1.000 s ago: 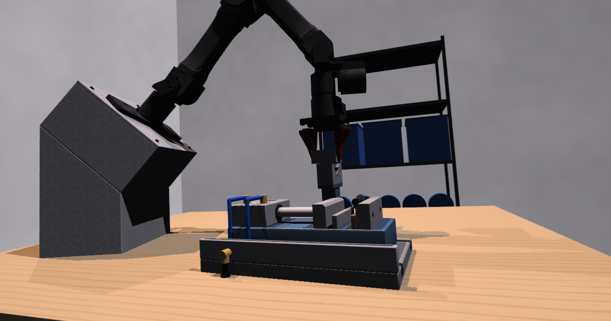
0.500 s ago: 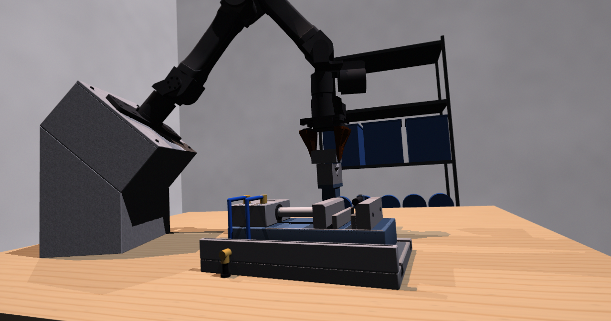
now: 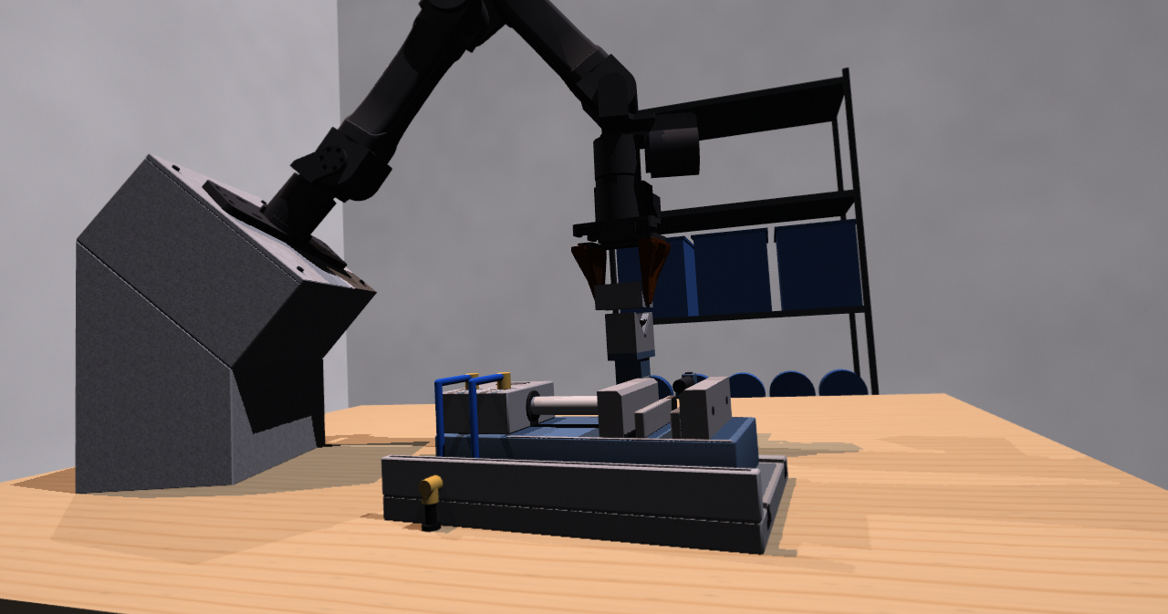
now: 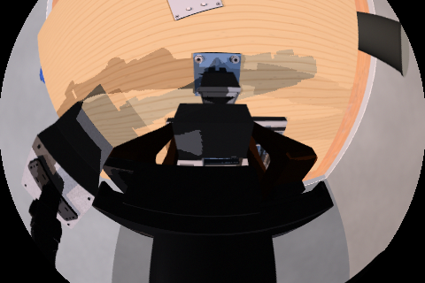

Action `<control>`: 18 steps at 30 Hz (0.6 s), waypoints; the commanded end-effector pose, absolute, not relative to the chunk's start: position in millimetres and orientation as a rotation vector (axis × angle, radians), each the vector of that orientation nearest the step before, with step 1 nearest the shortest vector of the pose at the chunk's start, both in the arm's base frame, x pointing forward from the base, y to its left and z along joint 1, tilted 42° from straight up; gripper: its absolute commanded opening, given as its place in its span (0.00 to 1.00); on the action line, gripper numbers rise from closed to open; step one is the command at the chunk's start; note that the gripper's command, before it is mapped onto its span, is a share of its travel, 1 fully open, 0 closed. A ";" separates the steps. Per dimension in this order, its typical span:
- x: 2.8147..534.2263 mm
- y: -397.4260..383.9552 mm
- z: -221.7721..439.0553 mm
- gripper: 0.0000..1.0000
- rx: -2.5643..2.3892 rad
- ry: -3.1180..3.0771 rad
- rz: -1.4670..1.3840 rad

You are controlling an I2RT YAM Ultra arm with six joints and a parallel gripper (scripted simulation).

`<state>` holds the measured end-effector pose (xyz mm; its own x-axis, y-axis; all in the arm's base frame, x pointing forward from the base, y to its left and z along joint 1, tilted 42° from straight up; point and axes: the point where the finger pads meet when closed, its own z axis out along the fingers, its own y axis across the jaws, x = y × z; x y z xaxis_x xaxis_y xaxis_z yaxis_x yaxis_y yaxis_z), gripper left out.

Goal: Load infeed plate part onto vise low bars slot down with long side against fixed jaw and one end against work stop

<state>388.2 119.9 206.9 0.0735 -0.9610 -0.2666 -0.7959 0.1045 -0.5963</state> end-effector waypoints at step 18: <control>368.7 108.7 251.8 0.00 -1.687 1.714 -0.355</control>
<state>373.9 113.0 221.4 0.0714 -0.9615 -0.2655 -0.7967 0.1052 -0.5952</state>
